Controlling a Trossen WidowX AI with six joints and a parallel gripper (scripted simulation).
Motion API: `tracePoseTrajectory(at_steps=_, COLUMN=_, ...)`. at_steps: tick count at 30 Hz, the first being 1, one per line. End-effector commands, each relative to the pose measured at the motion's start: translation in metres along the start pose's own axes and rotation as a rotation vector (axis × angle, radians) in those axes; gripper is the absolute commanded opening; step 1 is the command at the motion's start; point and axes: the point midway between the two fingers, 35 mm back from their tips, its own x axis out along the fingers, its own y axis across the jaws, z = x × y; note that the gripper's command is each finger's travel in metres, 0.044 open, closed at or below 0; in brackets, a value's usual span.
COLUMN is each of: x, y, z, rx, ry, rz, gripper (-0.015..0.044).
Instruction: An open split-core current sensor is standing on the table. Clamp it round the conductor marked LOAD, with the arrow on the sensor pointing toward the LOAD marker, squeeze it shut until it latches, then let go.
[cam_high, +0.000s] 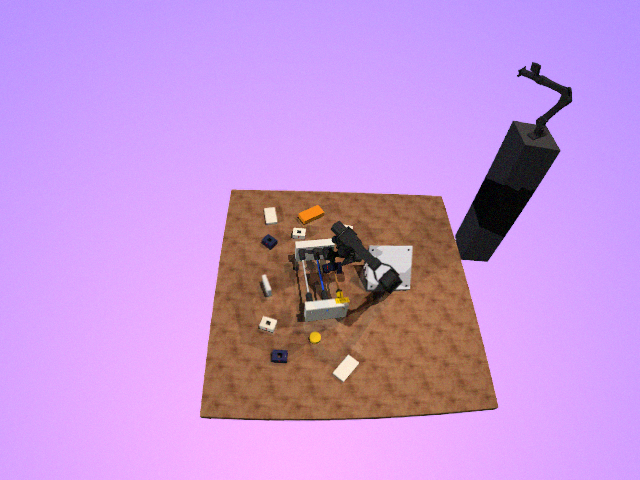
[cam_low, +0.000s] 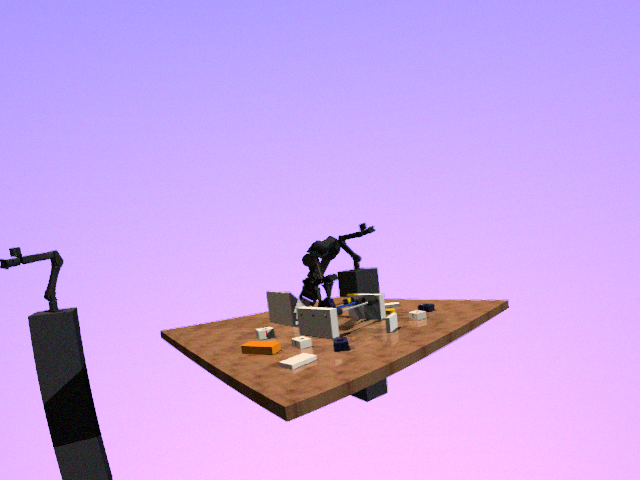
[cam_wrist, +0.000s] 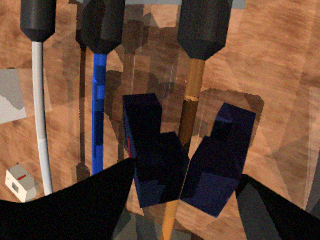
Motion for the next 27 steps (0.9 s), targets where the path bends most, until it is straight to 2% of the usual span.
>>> tracePoseTrajectory(at_steps=1, x=0.0, y=0.0, z=0.0, rx=-0.002, ry=0.0, rz=0.0, gripper=0.0)
tracePoseTrajectory(at_steps=15, x=0.0, y=0.001, z=0.0, rx=-0.002, ry=0.0, rz=-0.009, gripper=0.0)
tracePoseTrajectory(at_steps=27, x=0.006, y=0.013, z=-0.001, rx=-0.002, ry=0.002, rz=-0.206, gripper=0.0)
